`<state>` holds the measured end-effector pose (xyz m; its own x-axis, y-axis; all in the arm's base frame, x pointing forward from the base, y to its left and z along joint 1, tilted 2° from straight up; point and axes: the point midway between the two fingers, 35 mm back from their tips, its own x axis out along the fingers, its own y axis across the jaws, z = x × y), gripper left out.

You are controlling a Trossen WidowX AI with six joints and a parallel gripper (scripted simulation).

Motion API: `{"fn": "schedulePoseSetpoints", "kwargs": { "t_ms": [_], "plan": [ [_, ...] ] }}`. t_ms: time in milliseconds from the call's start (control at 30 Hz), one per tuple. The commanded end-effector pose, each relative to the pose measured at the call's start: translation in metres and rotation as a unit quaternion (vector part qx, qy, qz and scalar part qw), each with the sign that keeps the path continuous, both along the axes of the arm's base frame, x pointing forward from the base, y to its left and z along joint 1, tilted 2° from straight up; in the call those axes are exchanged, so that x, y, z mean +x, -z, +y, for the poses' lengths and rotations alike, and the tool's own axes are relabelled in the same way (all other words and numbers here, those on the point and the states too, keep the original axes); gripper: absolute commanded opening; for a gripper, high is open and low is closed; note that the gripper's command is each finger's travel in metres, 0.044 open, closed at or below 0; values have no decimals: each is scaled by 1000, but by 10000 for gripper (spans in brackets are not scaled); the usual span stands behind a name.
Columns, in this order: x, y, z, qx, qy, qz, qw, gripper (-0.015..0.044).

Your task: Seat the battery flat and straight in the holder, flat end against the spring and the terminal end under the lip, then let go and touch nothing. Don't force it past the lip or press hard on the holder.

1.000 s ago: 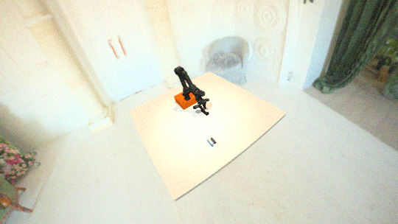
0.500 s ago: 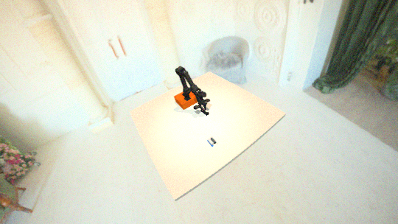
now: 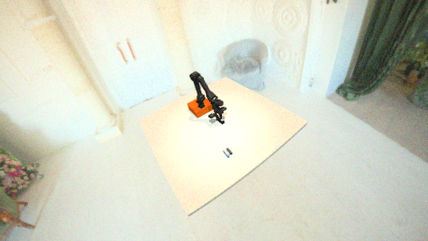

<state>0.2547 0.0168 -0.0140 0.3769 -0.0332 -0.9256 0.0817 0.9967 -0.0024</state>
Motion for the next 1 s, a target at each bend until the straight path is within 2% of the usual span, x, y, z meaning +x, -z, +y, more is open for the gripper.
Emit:
{"fn": "schedulePoseSetpoints", "kwargs": {
  "t_ms": [0, 967],
  "plan": [
    [-3, 4, 0, 0, -3, 24, 1000, 75],
    [2, 7, -1, 7, 0, 111, 994, 75]
  ]
}}
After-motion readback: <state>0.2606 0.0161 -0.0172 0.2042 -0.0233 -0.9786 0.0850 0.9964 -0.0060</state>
